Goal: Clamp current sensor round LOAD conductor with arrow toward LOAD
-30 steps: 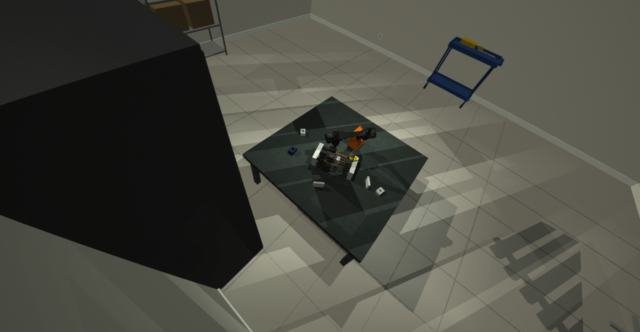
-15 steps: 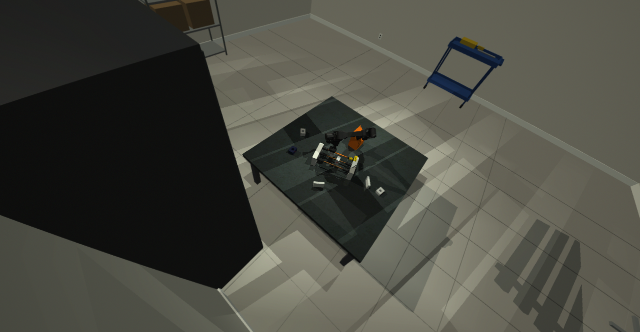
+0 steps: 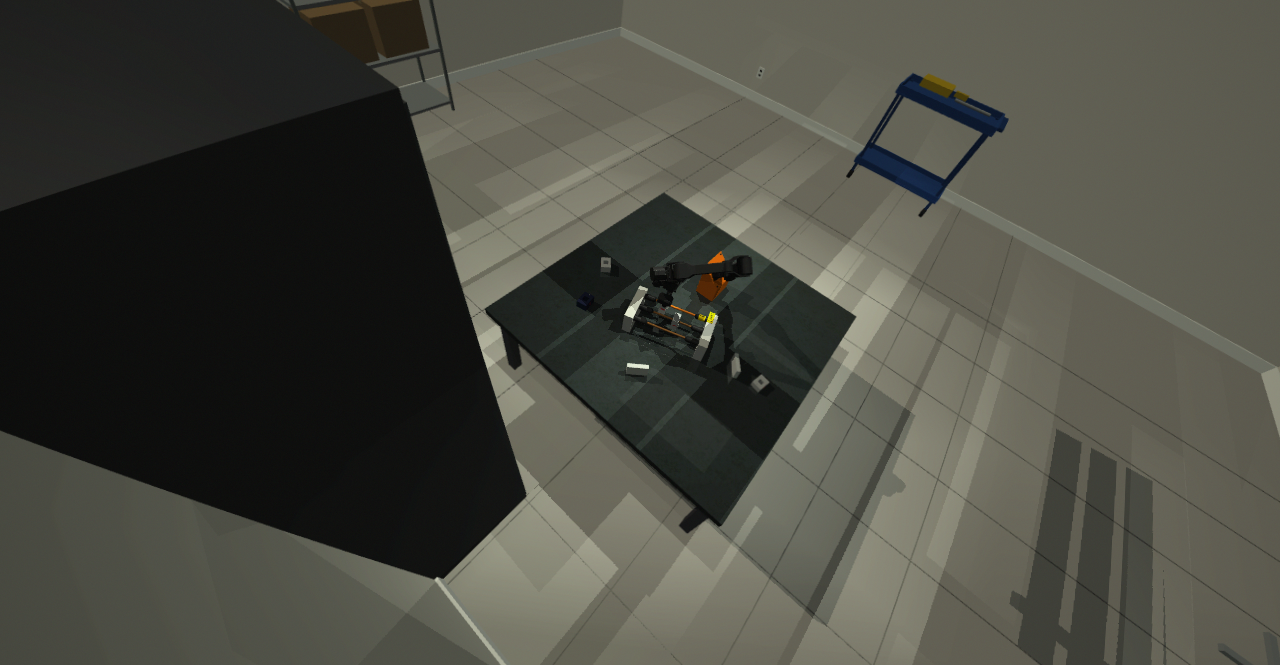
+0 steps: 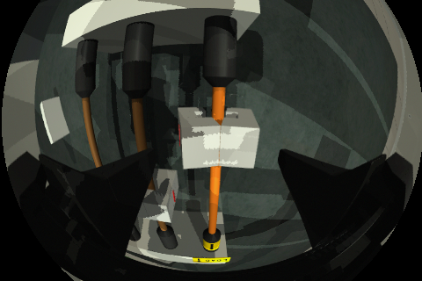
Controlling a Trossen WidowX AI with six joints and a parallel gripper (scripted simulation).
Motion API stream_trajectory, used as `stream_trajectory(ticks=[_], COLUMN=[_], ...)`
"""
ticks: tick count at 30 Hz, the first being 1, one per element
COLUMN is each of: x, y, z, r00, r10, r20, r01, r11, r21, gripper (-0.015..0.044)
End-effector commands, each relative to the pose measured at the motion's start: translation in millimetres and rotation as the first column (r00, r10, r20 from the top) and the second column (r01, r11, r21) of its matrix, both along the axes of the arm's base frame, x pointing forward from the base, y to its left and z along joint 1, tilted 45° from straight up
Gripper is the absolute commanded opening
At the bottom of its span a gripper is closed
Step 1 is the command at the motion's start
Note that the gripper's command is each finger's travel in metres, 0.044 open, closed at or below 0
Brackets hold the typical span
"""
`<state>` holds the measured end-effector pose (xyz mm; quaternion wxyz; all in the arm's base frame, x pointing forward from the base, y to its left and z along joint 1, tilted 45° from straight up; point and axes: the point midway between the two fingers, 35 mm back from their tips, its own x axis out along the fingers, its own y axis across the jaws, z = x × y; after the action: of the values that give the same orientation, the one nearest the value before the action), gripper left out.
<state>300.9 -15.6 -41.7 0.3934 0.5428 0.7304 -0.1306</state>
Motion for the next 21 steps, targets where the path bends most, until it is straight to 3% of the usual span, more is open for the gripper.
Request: stream_trajectory(ticks=[1, 5, 21], x=[0.4, -2.3, -3.5], y=[1.2, 21.9, 34.7], z=[-2.0, -28.8, -41.8], r00=[1.0, 1.0, 1.0], r10=[-0.001, -0.018, -0.018], r20=[0.003, 0.009, 0.009], r01=[0.001, 0.018, 0.018], r11=[1.0, 1.0, 1.0], r21=[0.0, 0.011, 0.011], gripper=[0.044, 0.044, 0.044])
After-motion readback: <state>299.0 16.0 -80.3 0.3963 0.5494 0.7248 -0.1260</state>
